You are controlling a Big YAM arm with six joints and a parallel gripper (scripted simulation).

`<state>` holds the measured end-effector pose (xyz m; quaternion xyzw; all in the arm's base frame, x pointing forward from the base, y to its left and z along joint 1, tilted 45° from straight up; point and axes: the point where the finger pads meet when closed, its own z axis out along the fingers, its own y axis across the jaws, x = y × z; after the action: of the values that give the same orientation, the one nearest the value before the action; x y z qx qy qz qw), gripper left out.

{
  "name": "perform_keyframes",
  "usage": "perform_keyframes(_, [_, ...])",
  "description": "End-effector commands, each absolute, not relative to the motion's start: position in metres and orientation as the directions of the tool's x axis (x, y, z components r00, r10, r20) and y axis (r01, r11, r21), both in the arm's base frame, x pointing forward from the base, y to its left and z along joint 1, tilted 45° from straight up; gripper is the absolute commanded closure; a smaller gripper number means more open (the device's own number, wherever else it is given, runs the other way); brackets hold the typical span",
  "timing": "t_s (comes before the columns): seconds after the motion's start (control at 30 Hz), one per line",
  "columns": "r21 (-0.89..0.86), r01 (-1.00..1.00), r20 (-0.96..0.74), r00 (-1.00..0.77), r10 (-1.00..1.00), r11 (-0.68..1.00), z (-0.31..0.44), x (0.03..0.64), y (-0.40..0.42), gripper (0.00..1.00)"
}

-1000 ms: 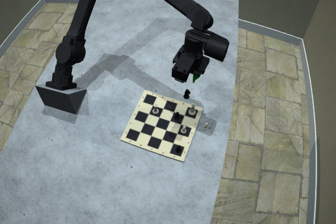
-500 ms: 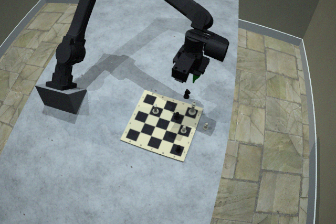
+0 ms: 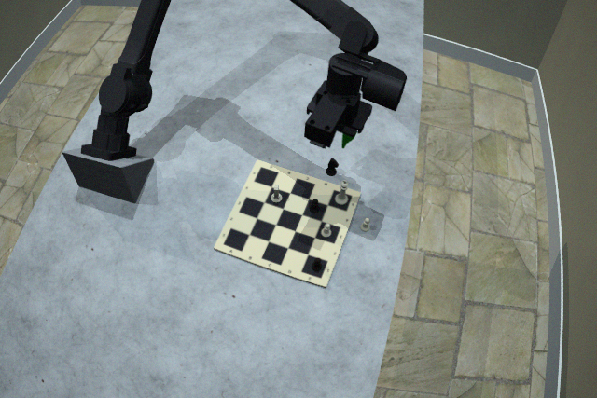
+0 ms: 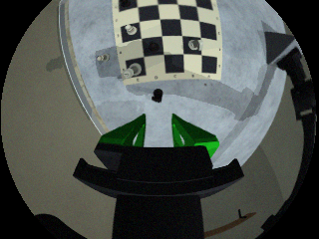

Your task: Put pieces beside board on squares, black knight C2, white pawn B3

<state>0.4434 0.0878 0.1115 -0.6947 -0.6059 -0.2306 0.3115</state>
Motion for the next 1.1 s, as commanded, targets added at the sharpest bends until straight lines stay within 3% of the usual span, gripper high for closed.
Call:
perform_keyframes(0.0, [-0.102, 0.992, 0.700, 0.122, 0.704, -0.071, 0.127, 0.452, 0.093, 0.63])
perform_keyframes(1.07, [-0.131, 0.989, 0.699, 0.143, 0.700, -0.071, 0.087, 0.451, 0.122, 0.63])
